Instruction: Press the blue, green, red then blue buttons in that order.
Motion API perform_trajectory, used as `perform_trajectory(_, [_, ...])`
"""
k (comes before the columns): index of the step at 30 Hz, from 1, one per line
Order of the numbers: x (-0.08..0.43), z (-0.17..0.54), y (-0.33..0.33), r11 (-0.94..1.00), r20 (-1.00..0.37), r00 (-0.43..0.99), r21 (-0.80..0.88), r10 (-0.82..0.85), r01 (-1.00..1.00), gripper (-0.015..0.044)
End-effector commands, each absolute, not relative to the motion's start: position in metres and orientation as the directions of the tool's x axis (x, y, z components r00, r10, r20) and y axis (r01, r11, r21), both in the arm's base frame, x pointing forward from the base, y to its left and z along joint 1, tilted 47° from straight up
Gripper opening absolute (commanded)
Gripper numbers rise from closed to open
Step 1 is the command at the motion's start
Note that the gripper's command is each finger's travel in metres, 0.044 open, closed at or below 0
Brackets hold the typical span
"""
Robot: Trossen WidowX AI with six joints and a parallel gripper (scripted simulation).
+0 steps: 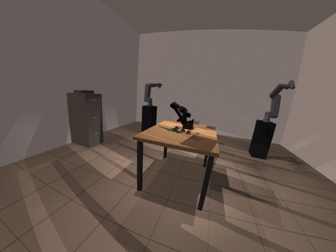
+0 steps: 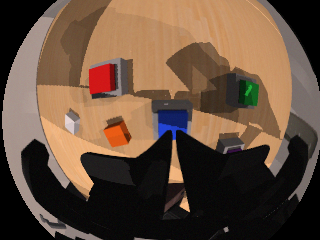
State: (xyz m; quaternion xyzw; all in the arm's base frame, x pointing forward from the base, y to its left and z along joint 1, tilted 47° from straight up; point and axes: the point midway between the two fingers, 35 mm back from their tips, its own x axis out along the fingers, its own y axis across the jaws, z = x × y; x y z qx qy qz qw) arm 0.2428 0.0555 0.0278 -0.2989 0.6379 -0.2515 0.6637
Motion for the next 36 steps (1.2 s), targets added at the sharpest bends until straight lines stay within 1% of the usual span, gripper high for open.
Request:
perform_trajectory(1, [0.242, 0.023, 0.05, 0.692, -0.694, 0.061, -0.72, -0.718, -0.054, 0.002])
perform_trajectory(13, [0.243, 0.011, 0.037, 0.691, -0.693, 0.061, -0.721, -0.719, -0.053, 0.002])
perform_trajectory(33, [0.243, 0.011, 0.036, 0.691, -0.693, 0.061, -0.721, -0.719, -0.053, 0.002])
perform_trajectory(36, [0.242, 0.026, 0.053, 0.693, -0.695, 0.061, -0.719, -0.717, -0.051, 0.002])
